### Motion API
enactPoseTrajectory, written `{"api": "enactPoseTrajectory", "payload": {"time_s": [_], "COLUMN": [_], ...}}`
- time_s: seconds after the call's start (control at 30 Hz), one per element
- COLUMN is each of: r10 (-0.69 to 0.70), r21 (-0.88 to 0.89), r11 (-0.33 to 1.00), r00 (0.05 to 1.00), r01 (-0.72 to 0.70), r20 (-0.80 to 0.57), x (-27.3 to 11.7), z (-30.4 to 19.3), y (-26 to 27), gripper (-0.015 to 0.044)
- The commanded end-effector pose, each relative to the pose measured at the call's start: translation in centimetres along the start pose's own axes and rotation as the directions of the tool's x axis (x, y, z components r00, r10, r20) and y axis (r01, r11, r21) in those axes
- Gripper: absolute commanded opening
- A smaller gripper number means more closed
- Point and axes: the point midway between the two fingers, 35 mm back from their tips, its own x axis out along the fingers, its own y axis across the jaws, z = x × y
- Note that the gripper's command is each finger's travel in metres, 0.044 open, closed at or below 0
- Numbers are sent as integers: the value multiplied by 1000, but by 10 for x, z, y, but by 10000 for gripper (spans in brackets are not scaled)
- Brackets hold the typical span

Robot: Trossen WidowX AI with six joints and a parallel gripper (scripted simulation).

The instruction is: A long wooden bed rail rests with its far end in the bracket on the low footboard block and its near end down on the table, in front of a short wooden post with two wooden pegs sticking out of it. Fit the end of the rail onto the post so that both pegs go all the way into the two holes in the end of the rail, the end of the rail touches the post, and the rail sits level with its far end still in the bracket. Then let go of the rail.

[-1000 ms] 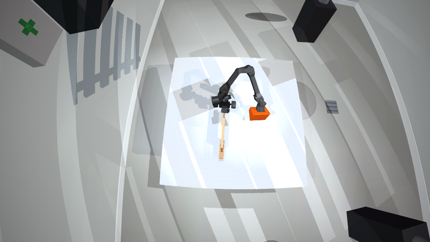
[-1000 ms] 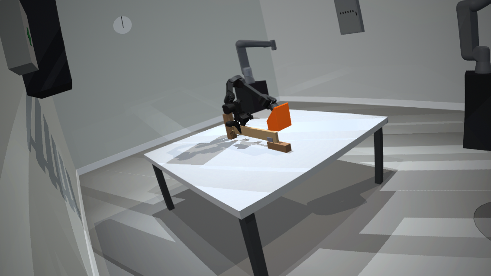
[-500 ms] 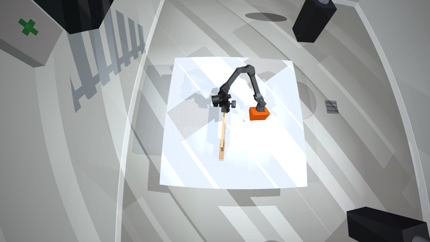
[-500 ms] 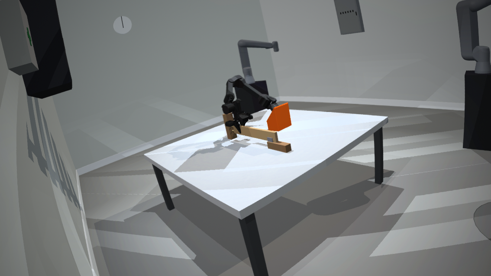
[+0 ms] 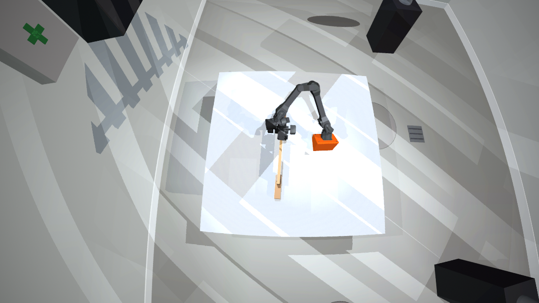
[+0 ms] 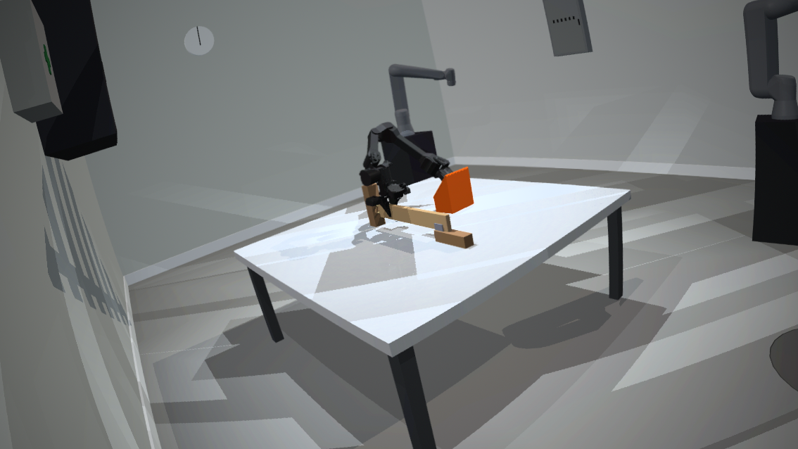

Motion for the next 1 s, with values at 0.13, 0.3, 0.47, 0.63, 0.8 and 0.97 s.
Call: {"api": "enactPoseTrajectory", "payload": {"time_s": [0.13,0.3,0.47,0.63,0.8,0.97], "r10": [-3,-3,-3,-3,-3,-3], "r21": [-2,-2,-2,-2,-2,-2], "r11": [1000,1000,1000,1000,1000,1000], "r00": [1000,1000,1000,1000,1000,1000], "r01": [3,3,3,3,3,3], "r20": [-2,-2,-2,-3,-3,-3], "x": [0,-1,-1,-2,-2,-2], "z": [-3,-5,-6,-8,-9,-11], "y": [-1,-1,-1,-1,-1,-1], "gripper": [0,0,0,0,0,0]}}
